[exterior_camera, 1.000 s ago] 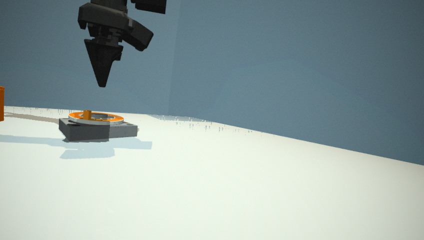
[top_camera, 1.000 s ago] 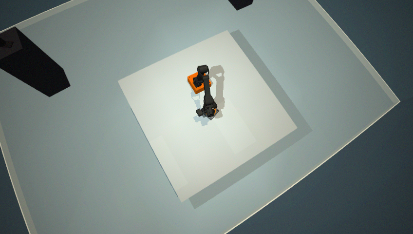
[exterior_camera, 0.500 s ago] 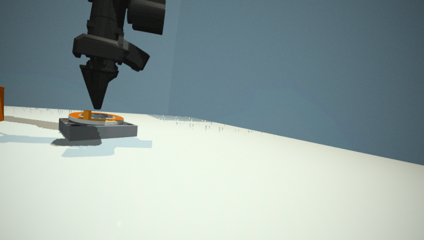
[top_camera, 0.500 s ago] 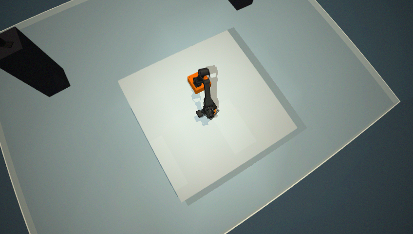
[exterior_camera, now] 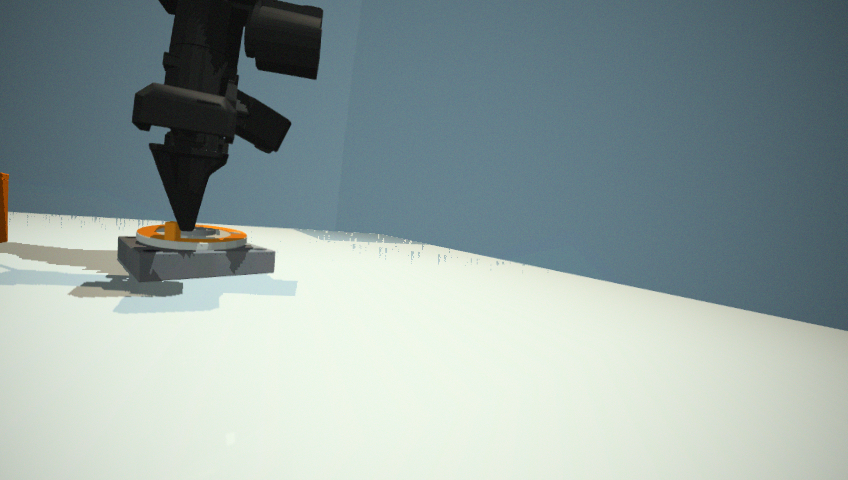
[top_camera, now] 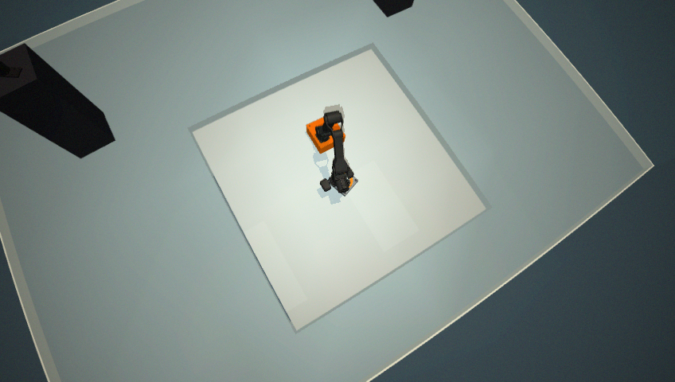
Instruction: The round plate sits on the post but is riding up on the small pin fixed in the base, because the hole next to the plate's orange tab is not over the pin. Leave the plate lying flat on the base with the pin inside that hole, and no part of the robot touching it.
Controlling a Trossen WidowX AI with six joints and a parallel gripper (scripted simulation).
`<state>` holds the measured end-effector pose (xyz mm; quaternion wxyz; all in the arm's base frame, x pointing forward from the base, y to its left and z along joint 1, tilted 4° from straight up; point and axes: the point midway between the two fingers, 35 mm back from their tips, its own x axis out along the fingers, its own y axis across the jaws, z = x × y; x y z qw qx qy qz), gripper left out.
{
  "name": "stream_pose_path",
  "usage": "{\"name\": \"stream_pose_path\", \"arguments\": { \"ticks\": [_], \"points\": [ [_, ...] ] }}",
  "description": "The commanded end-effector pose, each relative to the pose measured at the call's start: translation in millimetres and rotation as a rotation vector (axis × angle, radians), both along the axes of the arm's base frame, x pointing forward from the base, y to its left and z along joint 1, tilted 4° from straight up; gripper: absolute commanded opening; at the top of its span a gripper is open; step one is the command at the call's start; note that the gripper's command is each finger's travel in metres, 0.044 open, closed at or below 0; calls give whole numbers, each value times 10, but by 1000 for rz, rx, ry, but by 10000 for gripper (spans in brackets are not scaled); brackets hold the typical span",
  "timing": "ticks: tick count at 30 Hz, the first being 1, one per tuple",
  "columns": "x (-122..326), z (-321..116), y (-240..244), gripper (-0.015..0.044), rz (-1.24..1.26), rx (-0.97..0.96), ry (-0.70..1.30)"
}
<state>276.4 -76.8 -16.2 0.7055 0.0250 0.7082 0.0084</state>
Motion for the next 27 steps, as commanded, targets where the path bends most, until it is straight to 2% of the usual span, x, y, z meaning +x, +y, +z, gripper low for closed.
{"name": "stream_pose_path", "arguments": {
  "ticks": [1,27],
  "points": [
    [-71,-6,21,0,-1,5,0],
    [-218,-9,69,0,-1,6,1]
  ]
}}
